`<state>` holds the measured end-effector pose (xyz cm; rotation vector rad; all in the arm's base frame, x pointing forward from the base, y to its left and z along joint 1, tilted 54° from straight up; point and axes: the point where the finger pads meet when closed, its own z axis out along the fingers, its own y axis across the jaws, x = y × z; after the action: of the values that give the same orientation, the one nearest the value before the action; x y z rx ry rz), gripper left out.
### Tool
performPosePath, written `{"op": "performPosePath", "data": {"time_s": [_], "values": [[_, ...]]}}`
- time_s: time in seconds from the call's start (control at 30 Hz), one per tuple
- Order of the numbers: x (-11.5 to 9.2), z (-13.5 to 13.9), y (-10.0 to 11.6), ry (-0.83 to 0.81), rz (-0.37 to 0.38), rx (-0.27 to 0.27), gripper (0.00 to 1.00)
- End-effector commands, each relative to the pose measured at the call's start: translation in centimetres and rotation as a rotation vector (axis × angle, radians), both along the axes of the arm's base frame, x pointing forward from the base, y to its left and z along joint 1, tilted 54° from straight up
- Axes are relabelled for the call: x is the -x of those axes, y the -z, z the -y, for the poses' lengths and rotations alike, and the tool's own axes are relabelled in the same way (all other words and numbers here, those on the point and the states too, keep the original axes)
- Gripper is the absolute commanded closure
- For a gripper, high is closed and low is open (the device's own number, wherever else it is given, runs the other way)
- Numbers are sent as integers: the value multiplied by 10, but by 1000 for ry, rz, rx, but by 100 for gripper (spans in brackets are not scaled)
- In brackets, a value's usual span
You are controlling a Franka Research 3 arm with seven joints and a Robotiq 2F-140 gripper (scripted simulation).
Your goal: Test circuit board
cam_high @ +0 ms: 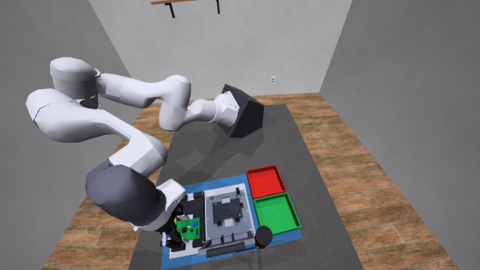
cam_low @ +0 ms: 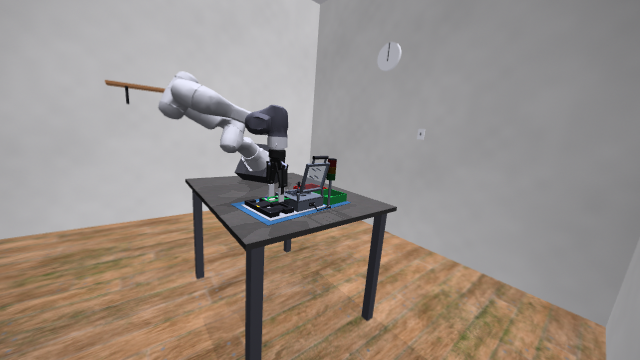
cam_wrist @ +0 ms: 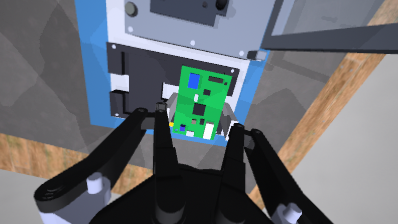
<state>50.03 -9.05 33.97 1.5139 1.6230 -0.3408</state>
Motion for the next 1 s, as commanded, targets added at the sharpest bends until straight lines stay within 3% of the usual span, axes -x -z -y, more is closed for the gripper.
{"op": "performPosePath", "data": {"time_s": [0.0,0.37,0.97], "values": [[9,-9,-10,5,-11,6,54],[21,-31,-28,5,-11,6,54],[22,-32,-29,5,-11,6,54]]}}
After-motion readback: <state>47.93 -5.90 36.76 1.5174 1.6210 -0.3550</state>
